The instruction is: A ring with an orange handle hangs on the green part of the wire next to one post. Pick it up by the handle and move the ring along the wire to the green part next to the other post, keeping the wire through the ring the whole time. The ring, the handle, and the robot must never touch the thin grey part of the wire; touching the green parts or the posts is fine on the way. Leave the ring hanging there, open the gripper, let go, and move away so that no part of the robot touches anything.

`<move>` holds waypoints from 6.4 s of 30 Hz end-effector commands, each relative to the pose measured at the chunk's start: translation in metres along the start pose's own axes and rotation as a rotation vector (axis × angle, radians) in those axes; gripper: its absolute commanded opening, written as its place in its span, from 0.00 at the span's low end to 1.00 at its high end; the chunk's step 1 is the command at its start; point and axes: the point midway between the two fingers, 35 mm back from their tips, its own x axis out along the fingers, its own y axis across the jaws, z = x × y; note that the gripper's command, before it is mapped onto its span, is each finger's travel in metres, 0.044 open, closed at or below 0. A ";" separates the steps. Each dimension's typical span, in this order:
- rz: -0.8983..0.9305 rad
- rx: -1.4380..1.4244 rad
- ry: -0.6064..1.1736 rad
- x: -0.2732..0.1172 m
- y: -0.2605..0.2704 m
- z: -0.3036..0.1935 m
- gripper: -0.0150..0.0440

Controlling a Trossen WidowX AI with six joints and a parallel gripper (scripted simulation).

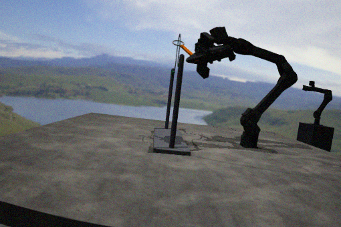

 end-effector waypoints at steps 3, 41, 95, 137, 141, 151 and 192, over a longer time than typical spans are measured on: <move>-0.051 -0.084 -0.009 0.001 -0.004 0.002 0.00; -0.358 -0.596 -0.073 -0.002 -0.033 0.012 0.00; -0.775 -1.330 -0.165 -0.020 -0.055 0.047 0.00; -1.097 -1.903 -0.232 -0.037 -0.046 0.076 0.00; -1.127 -1.957 -0.238 -0.039 -0.045 0.078 0.00; -1.197 -2.082 -0.252 -0.042 -0.040 0.083 0.00; -1.302 -2.261 -0.271 -0.041 -0.048 0.082 0.00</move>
